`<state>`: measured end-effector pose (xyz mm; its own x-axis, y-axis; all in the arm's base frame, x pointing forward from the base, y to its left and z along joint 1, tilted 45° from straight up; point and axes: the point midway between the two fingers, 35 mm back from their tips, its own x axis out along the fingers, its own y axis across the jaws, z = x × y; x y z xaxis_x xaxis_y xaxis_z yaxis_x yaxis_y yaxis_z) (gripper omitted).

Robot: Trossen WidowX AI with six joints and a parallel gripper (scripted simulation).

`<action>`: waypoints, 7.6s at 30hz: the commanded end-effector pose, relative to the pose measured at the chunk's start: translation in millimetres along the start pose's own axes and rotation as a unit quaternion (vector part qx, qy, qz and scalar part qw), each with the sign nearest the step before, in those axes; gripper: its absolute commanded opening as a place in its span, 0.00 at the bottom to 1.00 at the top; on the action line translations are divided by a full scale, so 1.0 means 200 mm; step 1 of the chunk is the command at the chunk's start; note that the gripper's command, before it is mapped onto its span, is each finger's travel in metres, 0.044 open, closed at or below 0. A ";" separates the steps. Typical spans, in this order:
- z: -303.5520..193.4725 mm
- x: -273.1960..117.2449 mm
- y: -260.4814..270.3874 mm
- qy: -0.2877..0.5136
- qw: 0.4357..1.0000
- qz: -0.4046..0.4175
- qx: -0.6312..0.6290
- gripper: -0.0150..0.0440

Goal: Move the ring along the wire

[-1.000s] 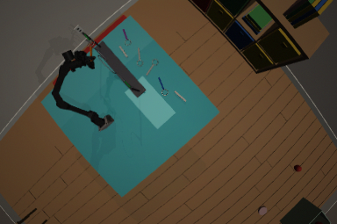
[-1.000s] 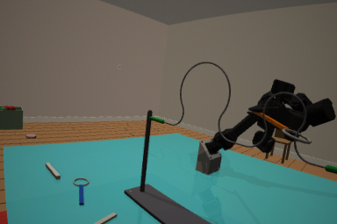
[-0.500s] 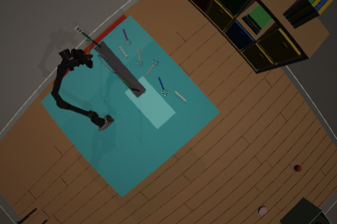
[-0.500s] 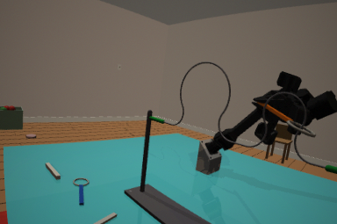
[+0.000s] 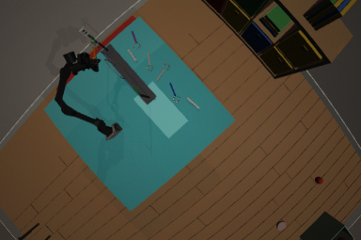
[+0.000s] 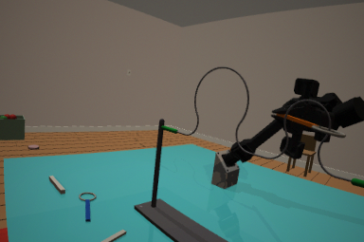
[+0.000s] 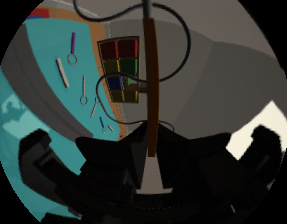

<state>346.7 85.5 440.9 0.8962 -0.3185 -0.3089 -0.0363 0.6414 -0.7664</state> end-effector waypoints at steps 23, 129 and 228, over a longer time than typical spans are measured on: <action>0.05 -0.03 0.17 -0.004 0.960 0.140 0.242 0.00; 0.60 -0.34 0.04 -0.030 0.057 0.489 0.870 0.00; 0.39 -0.21 0.87 -0.032 0.448 0.449 0.772 0.00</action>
<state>337.9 268.6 370.2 0.8399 0.5420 -0.0271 -0.0829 0.1777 0.9806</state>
